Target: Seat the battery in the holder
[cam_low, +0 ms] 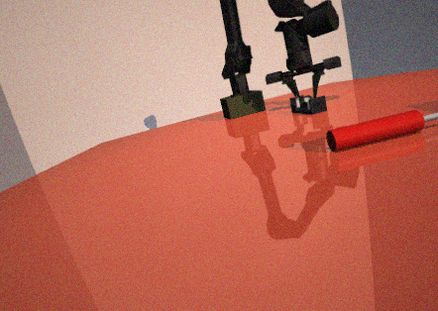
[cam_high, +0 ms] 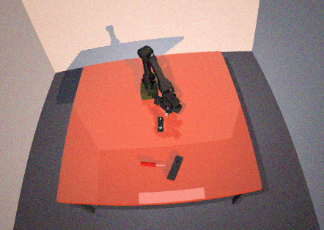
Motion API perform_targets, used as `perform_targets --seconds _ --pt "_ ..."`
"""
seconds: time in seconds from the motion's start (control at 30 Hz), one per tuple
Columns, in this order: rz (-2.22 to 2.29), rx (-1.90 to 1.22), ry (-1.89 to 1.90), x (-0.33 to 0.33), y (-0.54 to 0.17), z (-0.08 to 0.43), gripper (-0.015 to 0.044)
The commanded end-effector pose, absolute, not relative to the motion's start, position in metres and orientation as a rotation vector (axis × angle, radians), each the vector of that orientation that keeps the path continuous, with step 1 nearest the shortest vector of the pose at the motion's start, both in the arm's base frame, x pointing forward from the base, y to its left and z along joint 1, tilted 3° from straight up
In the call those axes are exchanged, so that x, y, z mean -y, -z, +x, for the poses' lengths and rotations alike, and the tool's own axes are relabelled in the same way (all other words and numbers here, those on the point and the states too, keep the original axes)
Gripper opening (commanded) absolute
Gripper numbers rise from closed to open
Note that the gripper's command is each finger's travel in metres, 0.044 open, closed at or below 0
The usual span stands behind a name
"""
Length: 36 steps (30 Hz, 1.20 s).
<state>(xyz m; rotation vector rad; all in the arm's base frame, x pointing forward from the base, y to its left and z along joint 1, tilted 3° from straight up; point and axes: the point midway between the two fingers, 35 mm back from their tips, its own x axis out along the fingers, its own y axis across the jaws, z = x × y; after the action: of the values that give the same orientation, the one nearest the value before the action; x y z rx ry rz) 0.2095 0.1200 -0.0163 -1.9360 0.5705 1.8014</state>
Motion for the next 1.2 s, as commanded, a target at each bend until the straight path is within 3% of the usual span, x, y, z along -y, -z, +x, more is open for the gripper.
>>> perform_targets --seconds 0.0,0.23,0.73,1.17 --pt "-1.940 -0.573 -1.807 -0.119 0.018 0.209 0.0124" --pt "-1.940 -0.573 -1.807 -0.119 0.018 0.209 0.0081" --pt "-1.934 -0.580 -1.800 -0.120 -0.032 0.207 0.0081" --pt "-1.439 -1.043 -1.330 -0.109 -0.043 0.236 0.0081"
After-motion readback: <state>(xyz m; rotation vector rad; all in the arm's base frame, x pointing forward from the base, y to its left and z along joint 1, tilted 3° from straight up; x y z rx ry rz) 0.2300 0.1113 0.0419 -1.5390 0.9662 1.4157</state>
